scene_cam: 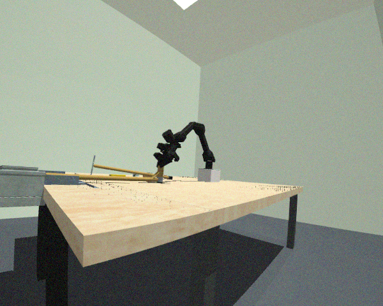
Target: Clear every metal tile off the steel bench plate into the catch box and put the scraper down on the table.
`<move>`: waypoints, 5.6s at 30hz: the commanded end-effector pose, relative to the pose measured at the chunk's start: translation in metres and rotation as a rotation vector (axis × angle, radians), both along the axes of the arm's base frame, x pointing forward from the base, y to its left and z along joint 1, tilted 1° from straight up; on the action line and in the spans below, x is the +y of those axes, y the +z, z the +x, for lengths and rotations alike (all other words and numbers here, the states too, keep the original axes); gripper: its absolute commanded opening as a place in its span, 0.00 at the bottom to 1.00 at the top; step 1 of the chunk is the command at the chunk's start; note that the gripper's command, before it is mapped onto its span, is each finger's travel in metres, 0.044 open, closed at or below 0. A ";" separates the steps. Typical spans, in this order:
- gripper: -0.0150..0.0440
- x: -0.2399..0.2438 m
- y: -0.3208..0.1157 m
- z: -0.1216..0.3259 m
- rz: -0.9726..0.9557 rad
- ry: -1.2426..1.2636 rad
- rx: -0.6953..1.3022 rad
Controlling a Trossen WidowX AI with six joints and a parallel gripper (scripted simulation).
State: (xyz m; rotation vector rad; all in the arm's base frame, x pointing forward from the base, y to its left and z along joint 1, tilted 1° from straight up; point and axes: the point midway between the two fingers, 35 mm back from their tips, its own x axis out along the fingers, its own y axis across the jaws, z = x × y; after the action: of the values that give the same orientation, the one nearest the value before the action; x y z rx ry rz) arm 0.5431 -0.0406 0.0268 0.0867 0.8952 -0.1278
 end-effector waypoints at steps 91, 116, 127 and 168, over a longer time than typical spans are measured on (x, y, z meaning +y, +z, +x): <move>0.25 0.023 0.010 -0.103 -0.001 0.003 -0.007; 0.25 0.028 0.007 -0.135 -0.001 0.004 -0.008; 0.25 0.029 0.005 -0.149 -0.001 0.004 -0.008; 0.25 0.026 -0.003 -0.197 -0.002 0.003 -0.009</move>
State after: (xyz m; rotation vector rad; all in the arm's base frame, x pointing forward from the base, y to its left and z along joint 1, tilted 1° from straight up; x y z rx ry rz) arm 0.3472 -0.0113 0.0225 0.0834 0.8932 -0.1213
